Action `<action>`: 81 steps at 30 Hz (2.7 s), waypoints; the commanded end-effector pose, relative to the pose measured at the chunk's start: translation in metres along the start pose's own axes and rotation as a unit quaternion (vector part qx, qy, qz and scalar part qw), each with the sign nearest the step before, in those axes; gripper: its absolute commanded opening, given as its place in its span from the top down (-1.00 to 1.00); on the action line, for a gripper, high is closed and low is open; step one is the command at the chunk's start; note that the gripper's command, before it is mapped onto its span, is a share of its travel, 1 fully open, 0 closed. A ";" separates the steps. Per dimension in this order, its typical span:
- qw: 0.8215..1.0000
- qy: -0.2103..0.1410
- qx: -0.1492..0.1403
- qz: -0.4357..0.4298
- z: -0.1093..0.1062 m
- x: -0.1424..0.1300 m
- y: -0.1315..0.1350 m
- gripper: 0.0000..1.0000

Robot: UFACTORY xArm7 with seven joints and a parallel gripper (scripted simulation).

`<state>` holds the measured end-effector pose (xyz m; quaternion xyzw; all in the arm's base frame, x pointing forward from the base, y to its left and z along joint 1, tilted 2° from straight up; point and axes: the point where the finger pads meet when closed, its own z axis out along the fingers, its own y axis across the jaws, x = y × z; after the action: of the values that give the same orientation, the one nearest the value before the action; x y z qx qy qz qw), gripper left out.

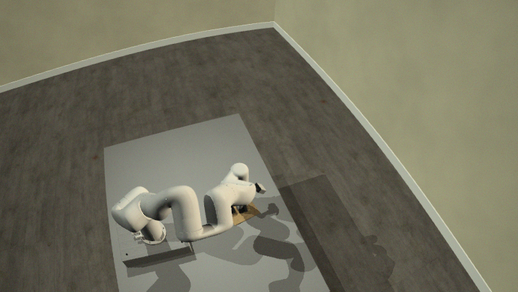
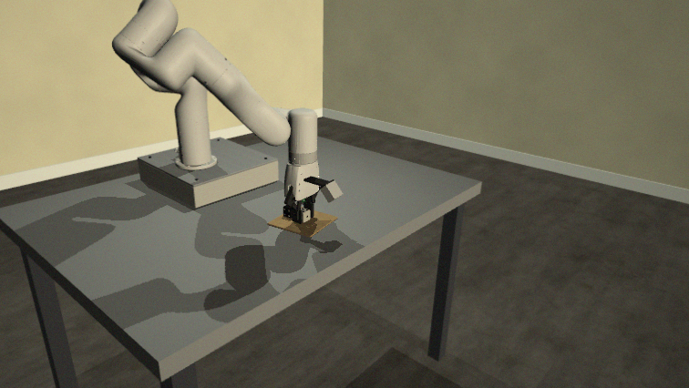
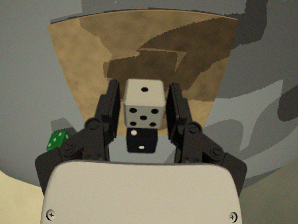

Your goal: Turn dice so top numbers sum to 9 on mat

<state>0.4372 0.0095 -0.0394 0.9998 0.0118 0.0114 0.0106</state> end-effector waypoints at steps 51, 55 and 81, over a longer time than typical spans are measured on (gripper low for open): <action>1.000 0.002 0.000 0.000 -0.091 0.001 0.000 -1.00; 1.000 0.002 0.000 0.000 -0.091 0.001 0.000 -1.00; 0.984 0.002 0.000 -0.179 -0.083 -0.091 -0.113 0.05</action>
<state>0.3417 0.1205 0.0380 0.9818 0.1892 0.0097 0.0129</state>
